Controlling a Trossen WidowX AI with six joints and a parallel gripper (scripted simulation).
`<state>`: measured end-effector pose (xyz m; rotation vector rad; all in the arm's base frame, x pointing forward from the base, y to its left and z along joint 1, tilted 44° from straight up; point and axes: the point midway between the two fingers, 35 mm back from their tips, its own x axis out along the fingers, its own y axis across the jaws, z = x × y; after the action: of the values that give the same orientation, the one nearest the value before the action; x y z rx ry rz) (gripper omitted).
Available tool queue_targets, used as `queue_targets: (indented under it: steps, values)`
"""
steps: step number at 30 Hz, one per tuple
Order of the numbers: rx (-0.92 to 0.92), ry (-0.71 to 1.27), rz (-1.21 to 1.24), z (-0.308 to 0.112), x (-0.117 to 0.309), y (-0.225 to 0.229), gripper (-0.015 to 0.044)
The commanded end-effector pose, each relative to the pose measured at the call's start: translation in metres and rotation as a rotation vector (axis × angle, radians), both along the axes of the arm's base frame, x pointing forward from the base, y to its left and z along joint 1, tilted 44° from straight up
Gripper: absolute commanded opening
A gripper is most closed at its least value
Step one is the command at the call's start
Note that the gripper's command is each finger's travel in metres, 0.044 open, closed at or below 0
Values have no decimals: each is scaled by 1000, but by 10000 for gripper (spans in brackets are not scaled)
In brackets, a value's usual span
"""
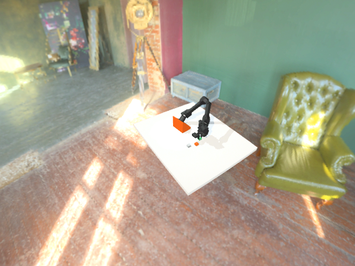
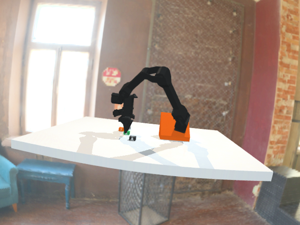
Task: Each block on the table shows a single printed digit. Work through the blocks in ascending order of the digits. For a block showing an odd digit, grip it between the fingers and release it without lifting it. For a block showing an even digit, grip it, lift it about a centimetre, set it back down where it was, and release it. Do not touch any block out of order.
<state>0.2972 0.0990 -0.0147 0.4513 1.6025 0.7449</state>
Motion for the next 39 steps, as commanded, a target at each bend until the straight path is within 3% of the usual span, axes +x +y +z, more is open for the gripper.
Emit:
queue_targets:
  steps: [1,12,23,34,39]
  values:
    - [2,4,-3,0,-1,0,120]
    - [2,4,-3,0,-1,0,120]
    - [2,4,-3,0,-1,0,400]
    - [0,4,-3,28,6,-23,400]
    - [-2,5,-4,103,-8,2,400]
